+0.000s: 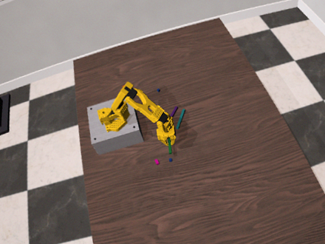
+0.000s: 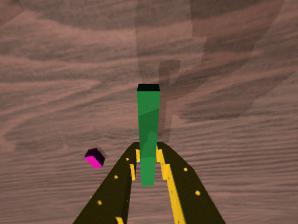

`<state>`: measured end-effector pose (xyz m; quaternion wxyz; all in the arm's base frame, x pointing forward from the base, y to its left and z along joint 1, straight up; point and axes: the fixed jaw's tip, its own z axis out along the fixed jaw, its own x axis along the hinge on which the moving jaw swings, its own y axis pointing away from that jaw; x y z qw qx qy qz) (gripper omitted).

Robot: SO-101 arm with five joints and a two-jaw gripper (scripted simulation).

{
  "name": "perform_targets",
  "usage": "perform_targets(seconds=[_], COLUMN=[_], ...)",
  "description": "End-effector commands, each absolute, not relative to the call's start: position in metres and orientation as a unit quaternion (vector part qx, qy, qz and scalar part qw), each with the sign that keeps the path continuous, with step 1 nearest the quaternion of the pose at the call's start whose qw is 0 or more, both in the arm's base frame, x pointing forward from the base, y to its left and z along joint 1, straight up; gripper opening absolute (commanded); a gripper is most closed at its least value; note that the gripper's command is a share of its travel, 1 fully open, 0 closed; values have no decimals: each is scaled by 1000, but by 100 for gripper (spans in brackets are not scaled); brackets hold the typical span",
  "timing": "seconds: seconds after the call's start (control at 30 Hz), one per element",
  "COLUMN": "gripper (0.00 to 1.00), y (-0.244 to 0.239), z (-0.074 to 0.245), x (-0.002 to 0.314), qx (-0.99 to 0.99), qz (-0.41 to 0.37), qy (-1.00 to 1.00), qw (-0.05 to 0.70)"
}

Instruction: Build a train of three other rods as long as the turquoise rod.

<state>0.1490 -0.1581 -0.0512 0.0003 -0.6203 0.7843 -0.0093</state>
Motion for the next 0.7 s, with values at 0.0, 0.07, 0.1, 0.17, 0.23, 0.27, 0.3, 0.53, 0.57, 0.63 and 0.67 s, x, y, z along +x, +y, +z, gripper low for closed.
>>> perform_targets(seconds=[0.0, 0.07, 0.1, 0.17, 0.23, 0.27, 0.3, 0.53, 0.57, 0.63, 0.67], gripper=[0, 0, 0, 0, 0, 0, 0, 0, 0, 0, 0], y=[-157, -157, -158, -158, -158, -158, -158, -158, -158, -158, -158], z=[-54, -54, -54, -54, -54, -54, -54, -54, -54, -54, -54], x=[145, 145, 140, 140, 140, 140, 140, 140, 140, 140, 140], qx=[-620, -620, -619, -619, -619, -619, -619, -619, -619, -619, -619], qz=[3, 3, 14, 14, 14, 14, 14, 14, 14, 14, 14], qy=[784, 784, 785, 785, 785, 785, 785, 785, 785, 785, 785], qw=[0, 0, -1, -1, -1, -1, -1, -1, -1, -1, -1])
